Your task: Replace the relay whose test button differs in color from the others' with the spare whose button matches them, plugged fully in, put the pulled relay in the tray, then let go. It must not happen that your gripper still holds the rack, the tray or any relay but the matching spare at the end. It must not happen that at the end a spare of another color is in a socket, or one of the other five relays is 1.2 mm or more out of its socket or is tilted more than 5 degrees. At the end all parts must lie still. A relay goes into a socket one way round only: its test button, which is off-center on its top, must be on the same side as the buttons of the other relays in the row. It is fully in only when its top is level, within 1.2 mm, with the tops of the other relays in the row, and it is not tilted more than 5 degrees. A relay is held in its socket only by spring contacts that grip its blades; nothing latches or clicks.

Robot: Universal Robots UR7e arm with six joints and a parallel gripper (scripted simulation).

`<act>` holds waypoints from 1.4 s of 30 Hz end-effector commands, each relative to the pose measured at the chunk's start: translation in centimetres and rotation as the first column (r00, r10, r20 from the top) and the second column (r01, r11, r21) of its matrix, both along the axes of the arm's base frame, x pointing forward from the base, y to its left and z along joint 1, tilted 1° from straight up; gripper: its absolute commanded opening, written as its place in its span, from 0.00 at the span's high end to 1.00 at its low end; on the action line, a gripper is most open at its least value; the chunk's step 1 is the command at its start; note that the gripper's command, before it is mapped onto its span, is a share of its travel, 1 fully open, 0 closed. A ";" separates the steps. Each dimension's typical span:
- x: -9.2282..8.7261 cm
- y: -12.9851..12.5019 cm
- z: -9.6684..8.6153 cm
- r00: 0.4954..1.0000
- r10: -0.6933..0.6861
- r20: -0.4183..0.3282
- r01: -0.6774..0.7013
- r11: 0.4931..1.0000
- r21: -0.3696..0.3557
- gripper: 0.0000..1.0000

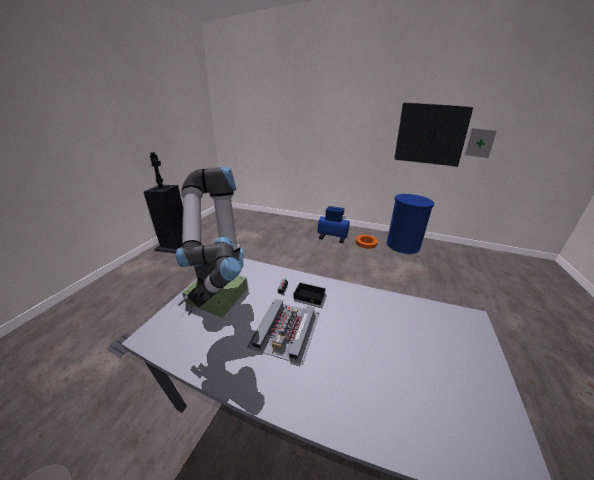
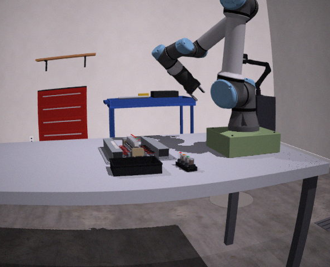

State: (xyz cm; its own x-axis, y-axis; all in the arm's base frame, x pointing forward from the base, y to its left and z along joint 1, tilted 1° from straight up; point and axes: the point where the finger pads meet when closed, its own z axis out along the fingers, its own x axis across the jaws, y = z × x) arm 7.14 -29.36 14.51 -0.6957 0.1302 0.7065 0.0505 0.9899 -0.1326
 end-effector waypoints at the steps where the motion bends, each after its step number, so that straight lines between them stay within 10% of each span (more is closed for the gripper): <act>1: 0.0 0.0 0.0 1.000 0.000 0.000 0.000 1.000 -0.001 0.00; 34: 0.0 0.0 0.0 1.000 0.000 0.000 0.000 1.000 -0.001 0.00; 42: 4.0 1.7 4.2 1.000 0.000 0.000 0.000 1.000 -0.001 0.00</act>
State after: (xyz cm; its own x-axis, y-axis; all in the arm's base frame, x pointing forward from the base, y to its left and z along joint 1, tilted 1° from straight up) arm 9.43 -28.45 16.90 -0.7012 0.1275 0.7015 0.0441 0.9898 -0.1358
